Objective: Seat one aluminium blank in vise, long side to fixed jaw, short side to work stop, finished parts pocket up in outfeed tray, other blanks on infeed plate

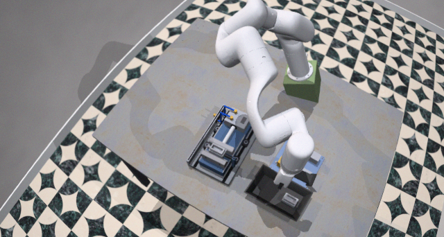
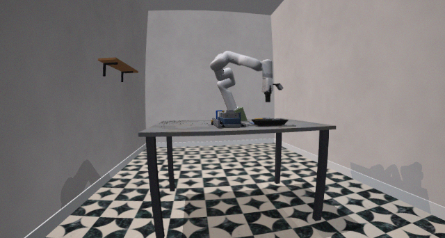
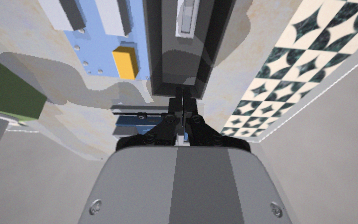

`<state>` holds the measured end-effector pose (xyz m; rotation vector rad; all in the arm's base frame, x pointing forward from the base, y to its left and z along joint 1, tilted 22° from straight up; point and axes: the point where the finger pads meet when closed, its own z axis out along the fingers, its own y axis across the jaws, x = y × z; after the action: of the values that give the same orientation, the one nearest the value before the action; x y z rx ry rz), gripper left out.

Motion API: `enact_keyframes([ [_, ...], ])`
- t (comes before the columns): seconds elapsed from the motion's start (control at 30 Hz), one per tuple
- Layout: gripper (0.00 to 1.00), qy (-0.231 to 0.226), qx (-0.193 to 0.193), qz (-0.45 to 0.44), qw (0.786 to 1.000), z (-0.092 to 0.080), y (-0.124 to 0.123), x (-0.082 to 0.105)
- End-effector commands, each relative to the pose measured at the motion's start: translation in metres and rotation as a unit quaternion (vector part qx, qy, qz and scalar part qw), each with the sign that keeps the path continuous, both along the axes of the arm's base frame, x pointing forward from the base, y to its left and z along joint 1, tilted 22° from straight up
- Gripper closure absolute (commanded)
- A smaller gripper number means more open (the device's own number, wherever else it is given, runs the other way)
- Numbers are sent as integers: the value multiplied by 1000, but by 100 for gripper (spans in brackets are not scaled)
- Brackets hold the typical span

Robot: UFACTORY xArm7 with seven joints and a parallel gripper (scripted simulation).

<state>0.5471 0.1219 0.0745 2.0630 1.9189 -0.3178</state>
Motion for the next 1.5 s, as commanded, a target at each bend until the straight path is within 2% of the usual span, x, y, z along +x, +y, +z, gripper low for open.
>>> enact_keyframes([
  [0.0, 100, -2, 1, 1, 1000, -1, 1, 1],
  [0.93, 100, -2, 1, 1, 1000, -44, -16, 4],
  [1.47, 100, -2, 1, 1, 1000, -50, -19, 4],
])
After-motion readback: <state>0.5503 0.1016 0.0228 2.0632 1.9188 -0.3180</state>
